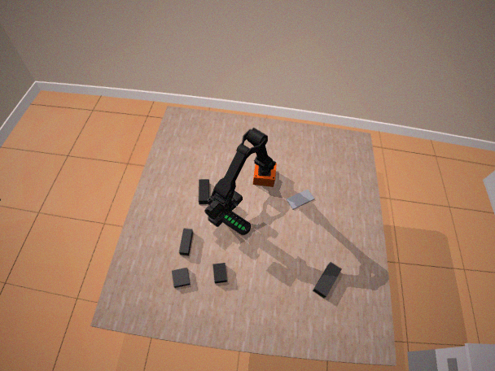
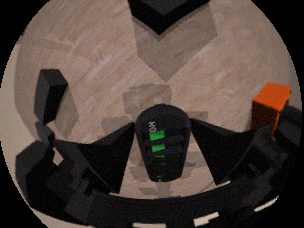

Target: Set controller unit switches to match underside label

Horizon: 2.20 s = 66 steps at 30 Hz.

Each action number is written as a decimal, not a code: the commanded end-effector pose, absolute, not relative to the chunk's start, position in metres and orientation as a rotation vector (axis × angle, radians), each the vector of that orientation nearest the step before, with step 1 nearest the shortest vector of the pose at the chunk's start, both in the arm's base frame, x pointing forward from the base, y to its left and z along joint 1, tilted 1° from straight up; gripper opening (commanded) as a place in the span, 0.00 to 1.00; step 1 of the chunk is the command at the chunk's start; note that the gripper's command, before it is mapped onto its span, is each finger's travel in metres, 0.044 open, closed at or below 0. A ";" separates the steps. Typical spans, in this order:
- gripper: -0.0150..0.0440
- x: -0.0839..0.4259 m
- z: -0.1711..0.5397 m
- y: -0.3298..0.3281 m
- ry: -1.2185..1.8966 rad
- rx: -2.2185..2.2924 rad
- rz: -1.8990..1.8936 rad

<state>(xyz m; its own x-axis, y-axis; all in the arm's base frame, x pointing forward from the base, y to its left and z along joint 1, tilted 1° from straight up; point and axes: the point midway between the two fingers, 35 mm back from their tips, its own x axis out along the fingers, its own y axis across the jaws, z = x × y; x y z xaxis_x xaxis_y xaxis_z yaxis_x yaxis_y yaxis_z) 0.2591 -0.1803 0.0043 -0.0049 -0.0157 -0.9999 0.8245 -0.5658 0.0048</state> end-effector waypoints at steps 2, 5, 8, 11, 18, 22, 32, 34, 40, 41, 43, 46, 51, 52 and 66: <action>0.25 0.267 0.008 -0.188 0.811 1.625 -1.626; 0.25 0.268 0.008 -0.188 0.811 1.625 -1.626; 0.25 0.268 0.008 -0.189 0.811 1.625 -1.626; 0.25 0.269 0.008 -0.190 0.811 1.625 -1.626; 0.25 0.269 0.008 -0.190 0.811 1.625 -1.626; 0.25 0.270 0.008 -0.191 0.811 1.625 -1.626; 0.25 0.272 0.008 -0.193 0.811 1.625 -1.625; 0.25 0.272 0.008 -0.193 0.811 1.625 -1.625; 0.25 0.273 0.008 -0.194 0.811 1.625 -1.625; 0.25 0.273 0.008 -0.194 0.811 1.625 -1.625; 0.25 0.274 0.008 -0.195 0.811 1.625 -1.625; 0.25 0.274 0.008 -0.195 0.811 1.625 -1.625; 0.25 0.275 0.009 -0.196 0.810 1.625 -1.625; 0.25 0.275 0.009 -0.197 0.810 1.625 -1.625; 0.88 0.268 0.016 -0.189 0.839 1.622 -1.636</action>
